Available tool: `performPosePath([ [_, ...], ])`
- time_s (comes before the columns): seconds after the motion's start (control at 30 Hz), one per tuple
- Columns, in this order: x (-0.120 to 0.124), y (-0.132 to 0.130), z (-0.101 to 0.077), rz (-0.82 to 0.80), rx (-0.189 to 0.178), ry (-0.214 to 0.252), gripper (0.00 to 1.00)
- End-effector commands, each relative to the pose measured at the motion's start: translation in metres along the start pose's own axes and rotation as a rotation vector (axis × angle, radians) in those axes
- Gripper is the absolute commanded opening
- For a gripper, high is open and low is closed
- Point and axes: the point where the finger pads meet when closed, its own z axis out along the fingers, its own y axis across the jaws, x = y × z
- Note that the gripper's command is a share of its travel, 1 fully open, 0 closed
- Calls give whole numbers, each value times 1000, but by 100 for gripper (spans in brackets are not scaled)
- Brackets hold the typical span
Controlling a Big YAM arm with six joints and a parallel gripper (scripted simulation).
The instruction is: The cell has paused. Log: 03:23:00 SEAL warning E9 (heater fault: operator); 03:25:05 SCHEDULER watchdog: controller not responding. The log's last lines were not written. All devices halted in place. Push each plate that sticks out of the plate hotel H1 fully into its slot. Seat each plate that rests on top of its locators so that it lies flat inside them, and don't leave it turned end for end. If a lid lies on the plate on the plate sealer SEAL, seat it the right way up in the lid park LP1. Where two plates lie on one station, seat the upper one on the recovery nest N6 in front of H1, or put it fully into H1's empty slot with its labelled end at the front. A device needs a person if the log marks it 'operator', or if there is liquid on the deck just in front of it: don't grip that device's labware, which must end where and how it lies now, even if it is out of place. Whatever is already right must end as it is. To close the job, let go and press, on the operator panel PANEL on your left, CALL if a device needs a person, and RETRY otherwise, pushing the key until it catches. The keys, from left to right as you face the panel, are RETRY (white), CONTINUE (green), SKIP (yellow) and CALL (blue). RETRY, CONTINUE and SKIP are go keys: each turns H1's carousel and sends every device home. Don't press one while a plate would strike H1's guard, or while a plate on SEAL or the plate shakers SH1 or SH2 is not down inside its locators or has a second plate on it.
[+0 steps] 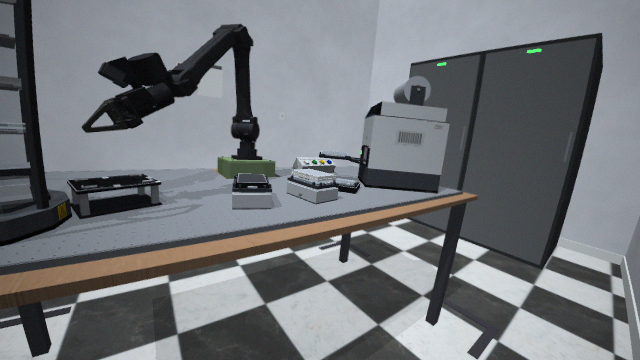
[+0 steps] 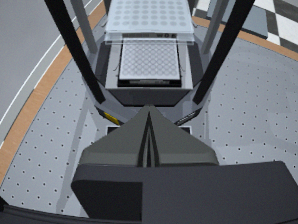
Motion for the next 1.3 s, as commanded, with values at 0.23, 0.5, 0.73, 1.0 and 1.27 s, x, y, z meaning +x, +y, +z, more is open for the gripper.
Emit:
performPosePath([
  [0.23, -9, 7, -24, 26, -17, -50, 0],
  [0.5, -4, 7, -32, 26, -17, -50, 0],
  [0.73, 3, 7, -42, 27, -17, -49, 0],
  [1.0, 9, 7, -52, 27, -18, -48, 0],
  [1.27, 10, 6, -57, 25, -16, -46, 0],
])
